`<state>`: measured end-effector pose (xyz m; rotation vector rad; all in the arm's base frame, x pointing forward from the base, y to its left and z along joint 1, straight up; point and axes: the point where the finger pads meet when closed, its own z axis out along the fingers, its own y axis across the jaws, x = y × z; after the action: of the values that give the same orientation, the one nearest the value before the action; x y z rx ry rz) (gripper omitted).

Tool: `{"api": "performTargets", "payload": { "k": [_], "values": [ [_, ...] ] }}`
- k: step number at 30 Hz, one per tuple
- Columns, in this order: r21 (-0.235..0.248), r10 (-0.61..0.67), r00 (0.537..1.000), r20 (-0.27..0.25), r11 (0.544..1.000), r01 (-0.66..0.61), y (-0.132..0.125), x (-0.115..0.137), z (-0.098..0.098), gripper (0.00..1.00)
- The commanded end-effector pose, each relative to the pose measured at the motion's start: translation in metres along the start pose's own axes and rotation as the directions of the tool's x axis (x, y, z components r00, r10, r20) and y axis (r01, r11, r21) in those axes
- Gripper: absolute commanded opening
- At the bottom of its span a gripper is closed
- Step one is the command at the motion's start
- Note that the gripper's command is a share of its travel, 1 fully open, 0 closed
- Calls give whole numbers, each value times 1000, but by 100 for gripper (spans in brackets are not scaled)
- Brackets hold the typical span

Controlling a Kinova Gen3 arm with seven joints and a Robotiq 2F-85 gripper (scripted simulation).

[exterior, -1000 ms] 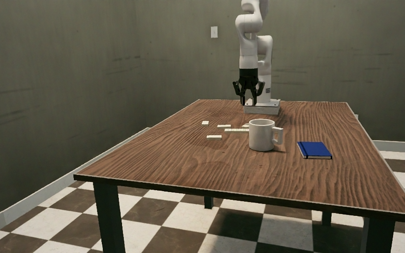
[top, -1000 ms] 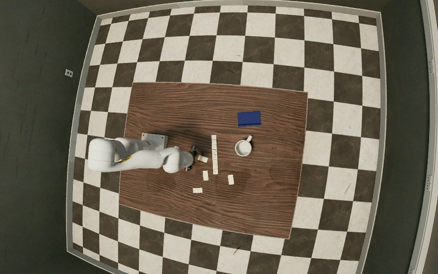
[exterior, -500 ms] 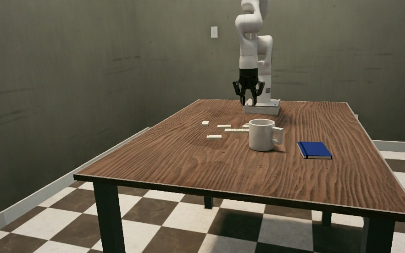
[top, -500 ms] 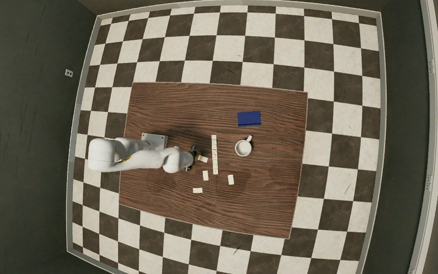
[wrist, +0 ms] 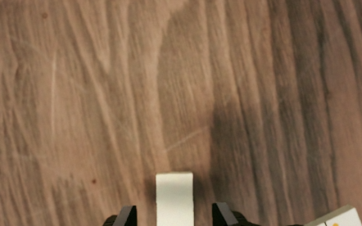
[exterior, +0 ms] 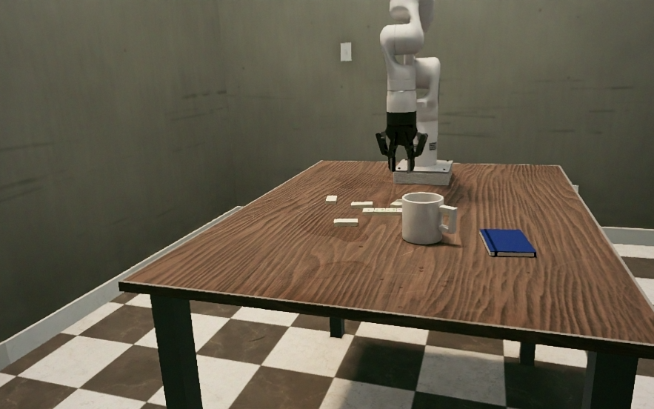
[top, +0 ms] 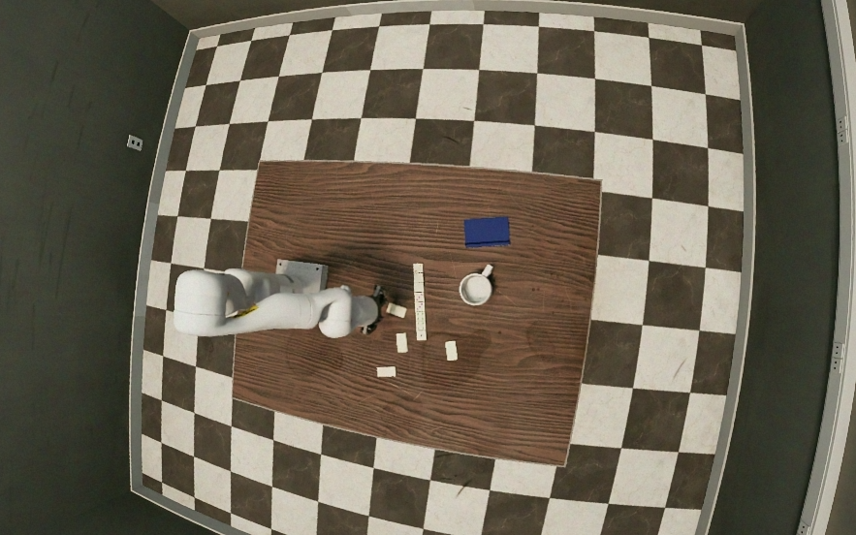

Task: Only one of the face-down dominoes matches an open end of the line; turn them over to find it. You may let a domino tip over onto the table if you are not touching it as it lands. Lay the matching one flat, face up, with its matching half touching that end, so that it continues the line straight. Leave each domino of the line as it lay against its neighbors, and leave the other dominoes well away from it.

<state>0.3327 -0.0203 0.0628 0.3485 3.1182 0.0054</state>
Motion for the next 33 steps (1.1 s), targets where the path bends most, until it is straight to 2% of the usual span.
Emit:
{"api": "performTargets", "payload": {
  "k": [1,9,33],
  "values": [
    [0,0,1000,2,1000,0,0,0,1,50],
    [0,0,1000,2,1000,0,0,0,9,50],
    [0,0,1000,2,1000,0,1,0,54,50]
  ]
}}
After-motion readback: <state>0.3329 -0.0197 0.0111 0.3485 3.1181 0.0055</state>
